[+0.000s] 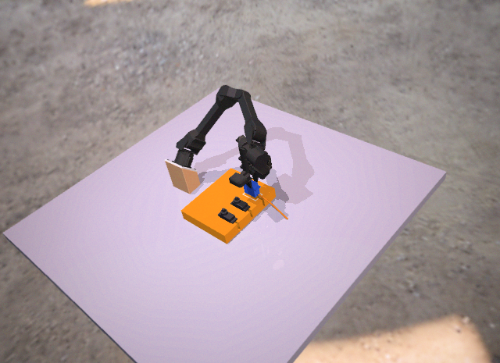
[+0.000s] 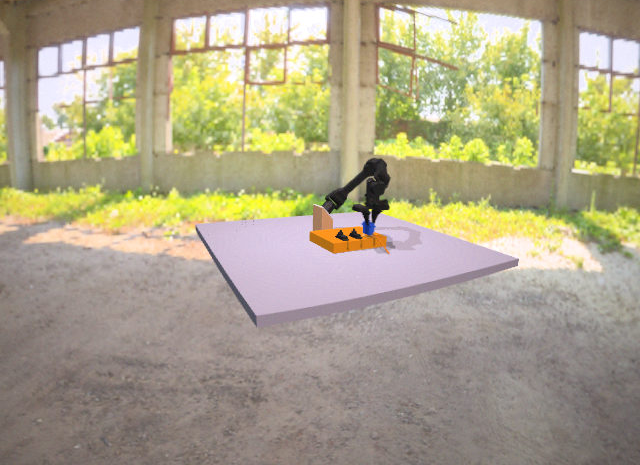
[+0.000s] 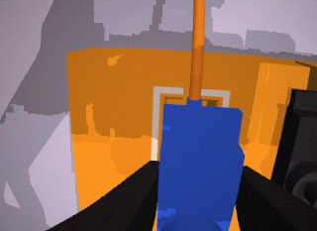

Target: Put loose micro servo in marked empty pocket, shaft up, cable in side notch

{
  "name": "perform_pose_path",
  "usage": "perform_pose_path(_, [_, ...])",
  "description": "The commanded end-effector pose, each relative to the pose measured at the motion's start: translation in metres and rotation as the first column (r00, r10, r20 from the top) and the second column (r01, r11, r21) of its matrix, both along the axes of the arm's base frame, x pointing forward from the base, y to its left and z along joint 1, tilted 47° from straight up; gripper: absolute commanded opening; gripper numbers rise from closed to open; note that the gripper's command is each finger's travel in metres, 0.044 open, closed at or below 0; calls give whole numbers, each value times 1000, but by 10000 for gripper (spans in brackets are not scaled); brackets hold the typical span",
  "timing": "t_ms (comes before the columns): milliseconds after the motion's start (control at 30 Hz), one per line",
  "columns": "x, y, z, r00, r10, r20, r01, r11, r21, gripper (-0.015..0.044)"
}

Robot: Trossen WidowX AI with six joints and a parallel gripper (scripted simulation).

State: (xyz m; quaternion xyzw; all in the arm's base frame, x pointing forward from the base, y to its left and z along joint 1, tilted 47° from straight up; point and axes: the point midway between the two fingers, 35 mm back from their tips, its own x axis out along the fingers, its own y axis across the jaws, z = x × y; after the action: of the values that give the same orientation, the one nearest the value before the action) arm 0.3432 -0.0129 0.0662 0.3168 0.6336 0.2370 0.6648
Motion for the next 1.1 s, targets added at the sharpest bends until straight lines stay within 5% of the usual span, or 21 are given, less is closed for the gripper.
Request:
perform_pose_path(0, [-2,1,0,1000,-4,-4,4,1000,6,0])
perform_pose_path(1067, [0,13,-11,1000,-3,-3,4,1000,7,0])
